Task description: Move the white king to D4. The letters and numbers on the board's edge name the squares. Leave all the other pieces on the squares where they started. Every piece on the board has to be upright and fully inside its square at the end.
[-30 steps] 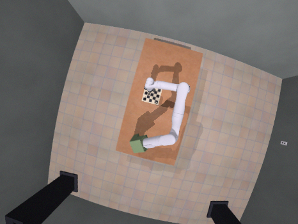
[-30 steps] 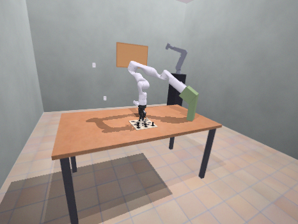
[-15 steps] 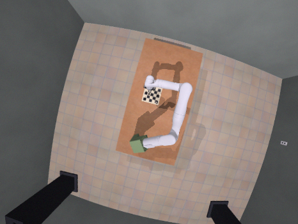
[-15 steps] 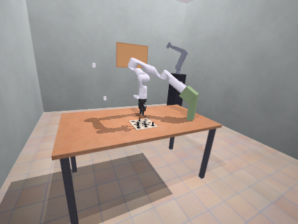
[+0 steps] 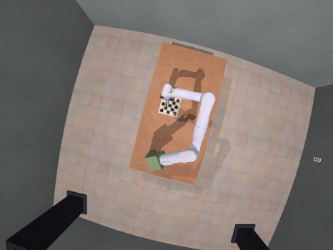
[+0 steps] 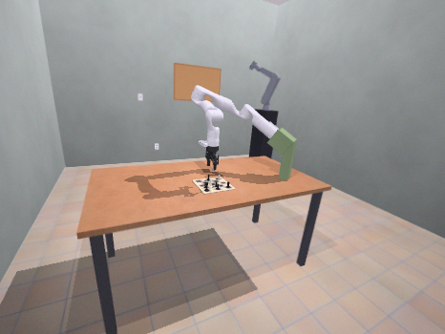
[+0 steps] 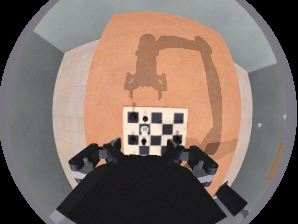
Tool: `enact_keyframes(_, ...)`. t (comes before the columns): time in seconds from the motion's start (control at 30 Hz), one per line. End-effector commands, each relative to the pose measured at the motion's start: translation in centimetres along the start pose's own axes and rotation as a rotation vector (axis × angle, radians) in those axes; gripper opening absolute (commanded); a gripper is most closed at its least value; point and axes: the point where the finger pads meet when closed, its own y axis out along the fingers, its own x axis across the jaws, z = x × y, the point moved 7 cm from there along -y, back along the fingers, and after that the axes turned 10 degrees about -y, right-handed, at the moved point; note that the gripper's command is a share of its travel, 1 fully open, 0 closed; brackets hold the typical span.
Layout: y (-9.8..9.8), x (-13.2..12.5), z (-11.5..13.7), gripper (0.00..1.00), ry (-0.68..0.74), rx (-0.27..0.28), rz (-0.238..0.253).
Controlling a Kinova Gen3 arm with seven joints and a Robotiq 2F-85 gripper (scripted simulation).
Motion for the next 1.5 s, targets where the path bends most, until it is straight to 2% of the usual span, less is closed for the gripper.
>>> enact_keyframes(0.0, -0.1, 0.0, 0.0, 1.00, 0.000, 0.002, 0.001)
enact_keyframes(0.47, -0.3, 0.0, 0.0, 1.00, 0.000, 0.002, 0.001)
enact_keyframes(1.13, -5.3, 0.0, 0.0, 1.00, 0.000, 0.002, 0.001)
enact_keyframes(1.47, -5.7, 0.0, 0.0, 1.00, 0.000, 0.002, 0.001)
